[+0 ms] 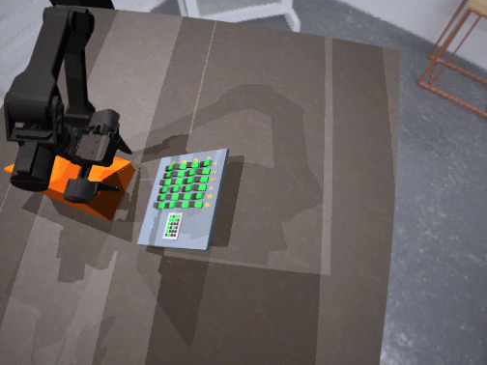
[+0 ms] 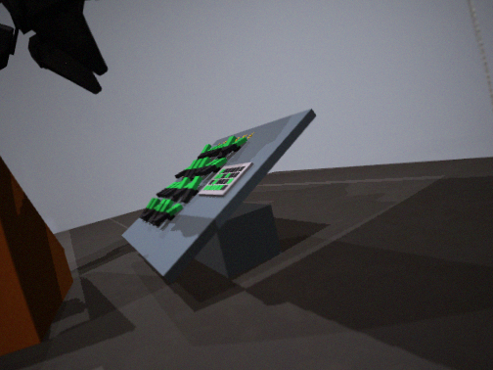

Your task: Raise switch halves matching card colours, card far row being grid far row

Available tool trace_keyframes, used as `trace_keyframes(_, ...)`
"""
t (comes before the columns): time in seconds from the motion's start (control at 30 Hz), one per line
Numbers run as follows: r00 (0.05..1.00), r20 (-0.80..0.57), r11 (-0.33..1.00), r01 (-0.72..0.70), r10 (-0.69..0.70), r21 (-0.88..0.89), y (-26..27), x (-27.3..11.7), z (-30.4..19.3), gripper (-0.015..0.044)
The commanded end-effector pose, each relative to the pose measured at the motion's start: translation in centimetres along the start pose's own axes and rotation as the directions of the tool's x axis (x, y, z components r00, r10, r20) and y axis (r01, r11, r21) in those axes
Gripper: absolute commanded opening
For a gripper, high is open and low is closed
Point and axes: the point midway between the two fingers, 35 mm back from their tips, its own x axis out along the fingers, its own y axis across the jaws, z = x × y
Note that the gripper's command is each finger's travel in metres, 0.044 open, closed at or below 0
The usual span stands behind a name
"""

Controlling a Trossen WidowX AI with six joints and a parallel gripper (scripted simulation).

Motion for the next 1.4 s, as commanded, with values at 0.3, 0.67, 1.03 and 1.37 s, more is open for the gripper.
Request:
trace_keyframes(0.3, 0.998, 0.037, 0.998, 0.042, -0.04, -0.049, 0.7, 8.6, 8.2, 0.0137)
trace_keyframes(0.67, 0.999, 0.014, 0.998, 0.04, -0.039, -0.051, 0.7, 12.3, 8.6, 0.0)
trace_keyframes(1.03, 0.999, 0.015, 0.998, 0.039, -0.038, -0.051, 0.7, 13.3, 8.7, 0.0)
trace_keyframes(1.37, 0.999, 0.015, 0.998, 0.039, -0.038, -0.051, 0.6, 14.1, 8.7, 0.0)
